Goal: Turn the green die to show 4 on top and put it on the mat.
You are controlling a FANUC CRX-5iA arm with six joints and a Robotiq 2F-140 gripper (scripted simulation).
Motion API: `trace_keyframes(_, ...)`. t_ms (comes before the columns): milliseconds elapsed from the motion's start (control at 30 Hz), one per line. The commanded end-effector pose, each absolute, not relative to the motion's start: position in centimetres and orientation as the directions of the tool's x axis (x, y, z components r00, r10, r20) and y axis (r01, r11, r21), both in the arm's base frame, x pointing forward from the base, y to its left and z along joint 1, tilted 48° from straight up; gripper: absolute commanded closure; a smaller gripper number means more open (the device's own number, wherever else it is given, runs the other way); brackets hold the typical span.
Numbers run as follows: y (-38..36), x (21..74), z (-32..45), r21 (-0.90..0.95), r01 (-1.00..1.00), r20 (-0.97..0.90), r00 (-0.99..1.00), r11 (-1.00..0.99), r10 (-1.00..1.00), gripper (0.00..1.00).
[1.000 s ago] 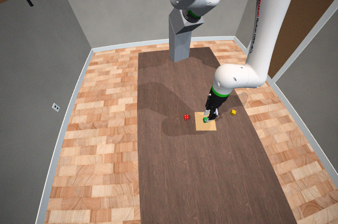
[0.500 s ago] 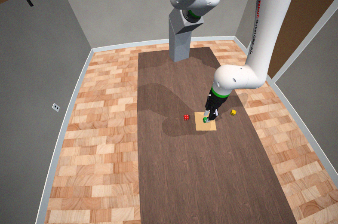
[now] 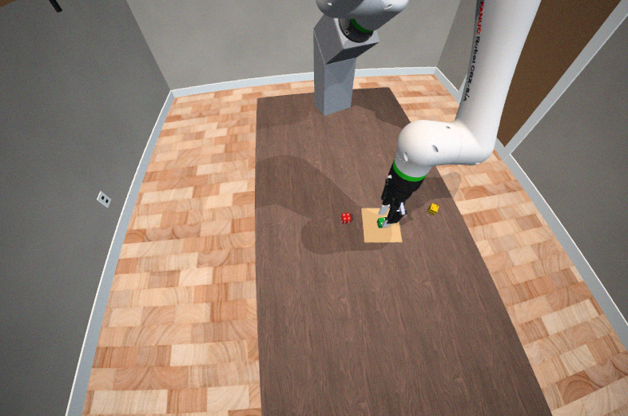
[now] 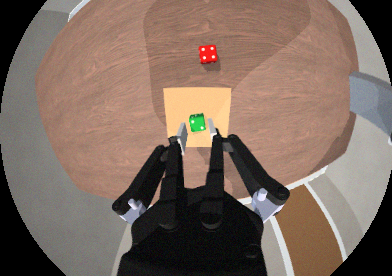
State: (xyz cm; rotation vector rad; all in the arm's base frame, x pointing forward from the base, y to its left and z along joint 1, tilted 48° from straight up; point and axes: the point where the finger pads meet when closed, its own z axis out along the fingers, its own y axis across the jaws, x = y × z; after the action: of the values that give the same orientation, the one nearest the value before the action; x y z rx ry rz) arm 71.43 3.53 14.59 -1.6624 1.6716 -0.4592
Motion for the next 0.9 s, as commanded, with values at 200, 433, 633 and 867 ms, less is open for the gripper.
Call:
trace_keyframes(200, 3.52, 71.43, 14.61, -0.698, -0.708, -0.239, 0.094, 0.104, -0.966, 0.65)
trace_keyframes(433, 3.52, 71.43, 14.61, -0.698, -0.708, -0.239, 0.094, 0.104, -0.966, 0.65)
trace_keyframes(633, 3.51, 71.42, 14.62, -0.698, -0.708, -0.239, 0.094, 0.104, -0.966, 0.65)
trace_keyframes(867, 3.31, 70.82, 15.2, -0.698, -0.708, -0.239, 0.094, 0.104, -0.966, 0.65)
